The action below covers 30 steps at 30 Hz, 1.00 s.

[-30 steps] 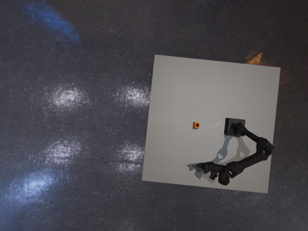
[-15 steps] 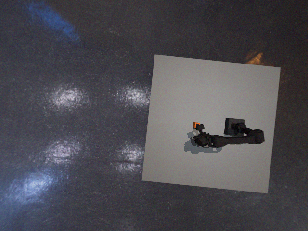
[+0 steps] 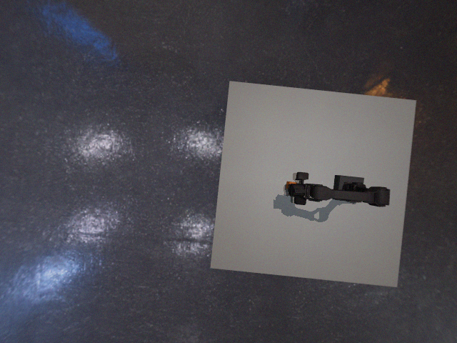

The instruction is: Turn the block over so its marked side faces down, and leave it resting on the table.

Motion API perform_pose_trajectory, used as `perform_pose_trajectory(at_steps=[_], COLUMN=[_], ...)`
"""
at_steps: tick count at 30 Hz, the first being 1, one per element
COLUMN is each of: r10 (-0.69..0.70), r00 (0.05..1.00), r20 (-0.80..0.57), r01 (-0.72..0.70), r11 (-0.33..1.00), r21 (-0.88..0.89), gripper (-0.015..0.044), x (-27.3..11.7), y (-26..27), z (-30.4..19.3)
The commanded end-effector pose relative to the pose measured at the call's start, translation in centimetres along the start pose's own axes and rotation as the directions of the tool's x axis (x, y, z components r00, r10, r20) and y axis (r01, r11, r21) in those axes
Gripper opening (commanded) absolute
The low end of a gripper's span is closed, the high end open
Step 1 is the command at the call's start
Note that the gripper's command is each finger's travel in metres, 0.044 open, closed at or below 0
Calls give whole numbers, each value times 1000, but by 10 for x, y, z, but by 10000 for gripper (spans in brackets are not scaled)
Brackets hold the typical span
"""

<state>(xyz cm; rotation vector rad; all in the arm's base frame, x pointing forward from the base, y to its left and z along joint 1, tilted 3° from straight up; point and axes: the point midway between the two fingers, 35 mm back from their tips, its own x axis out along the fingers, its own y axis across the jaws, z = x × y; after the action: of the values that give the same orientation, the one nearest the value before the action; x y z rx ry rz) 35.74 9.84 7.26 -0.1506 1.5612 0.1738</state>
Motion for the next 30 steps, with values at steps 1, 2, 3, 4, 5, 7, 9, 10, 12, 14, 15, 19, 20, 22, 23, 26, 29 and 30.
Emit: perform_pose_trajectory(at_steps=[1,2,3,4,5,7,9,10,12,14,15,19,20,22,23,26,29,30], r10=[3,3,3,3,3,3,3,3,3,3,3,3,3,3,3,3,3,3], r00=[1000,1000,1000,1000,1000,1000,1000,1000,1000,1000,1000,1000,1000,1000,1000,1000,1000,1000], r20=[-16,-16,-16,-16,-16,-16,-16,-16,-16,-16,-16,-16,-17,-17,-17,-17,-17,-17], r01=[-3,-3,-3,-3,-3,-3,-3,-3,-3,-3,-3,-3,-3,-3,-3,-3,-3,-3], r11=[1000,1000,1000,1000,1000,1000,1000,1000,1000,1000,1000,1000,1000,1000,1000,1000,1000,1000], r21=[8,8,8,8,8,8,8,8,8,8,8,8,8,8,8,8,8,8], gripper=[440,440,440,440,440,440,440,440,440,440,440,440,440,440,440,440,440,440], x=[14,14,15,19,24,29,29,30,33,36,38,44,46,49,51,56,61,62], y=[0,0,0,0,-1,-1,-1,-1,-1,-1,-1,-1,-1,-1,-1,-1,-1,-1], z=[-3,-3,-3,-3,-3,-3,-3,-3,-3,-3,-3,-3,-3,-3,-3,-3,-4,-4])
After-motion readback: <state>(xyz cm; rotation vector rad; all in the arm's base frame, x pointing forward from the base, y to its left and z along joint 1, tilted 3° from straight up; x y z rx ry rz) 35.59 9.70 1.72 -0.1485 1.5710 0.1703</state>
